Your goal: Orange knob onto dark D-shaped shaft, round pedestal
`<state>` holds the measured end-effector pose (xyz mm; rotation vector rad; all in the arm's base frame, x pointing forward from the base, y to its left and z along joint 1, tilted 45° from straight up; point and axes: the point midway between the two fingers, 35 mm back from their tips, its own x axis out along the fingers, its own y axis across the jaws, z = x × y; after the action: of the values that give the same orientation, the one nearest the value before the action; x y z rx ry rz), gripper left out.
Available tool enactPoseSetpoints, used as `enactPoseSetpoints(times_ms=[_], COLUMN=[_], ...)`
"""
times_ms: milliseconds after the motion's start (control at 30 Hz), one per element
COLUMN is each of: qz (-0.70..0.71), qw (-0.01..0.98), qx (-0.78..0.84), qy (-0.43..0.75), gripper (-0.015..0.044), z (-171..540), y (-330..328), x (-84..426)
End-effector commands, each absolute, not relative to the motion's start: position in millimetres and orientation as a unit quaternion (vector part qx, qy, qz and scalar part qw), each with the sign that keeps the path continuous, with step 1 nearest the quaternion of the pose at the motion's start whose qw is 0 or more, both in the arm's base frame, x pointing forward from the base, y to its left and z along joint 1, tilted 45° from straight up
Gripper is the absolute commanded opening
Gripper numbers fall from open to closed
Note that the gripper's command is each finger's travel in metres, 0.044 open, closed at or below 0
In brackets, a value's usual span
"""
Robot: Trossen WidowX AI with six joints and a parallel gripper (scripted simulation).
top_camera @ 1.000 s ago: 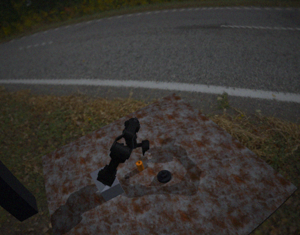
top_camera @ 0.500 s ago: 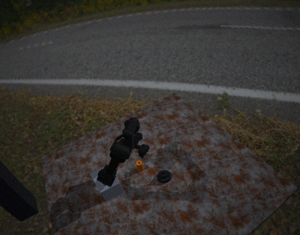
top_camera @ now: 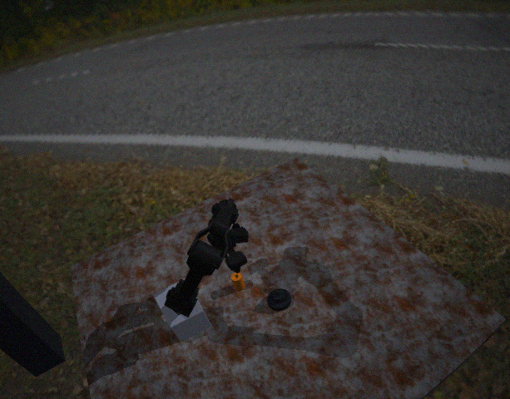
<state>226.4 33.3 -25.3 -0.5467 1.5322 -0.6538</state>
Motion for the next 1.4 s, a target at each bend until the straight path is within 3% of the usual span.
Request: enactPoseSetpoints(times_ms=[0, 1367], qz=[-0.296, -0.296], qw=[0.645, 0.645], qx=[-0.233, -0.233], qy=[0.666, 0.665], gripper=[0.0440, 0.0440], z=[-25.2, -88.8], y=[33.2, -28.9], x=[227.7, 222.6])
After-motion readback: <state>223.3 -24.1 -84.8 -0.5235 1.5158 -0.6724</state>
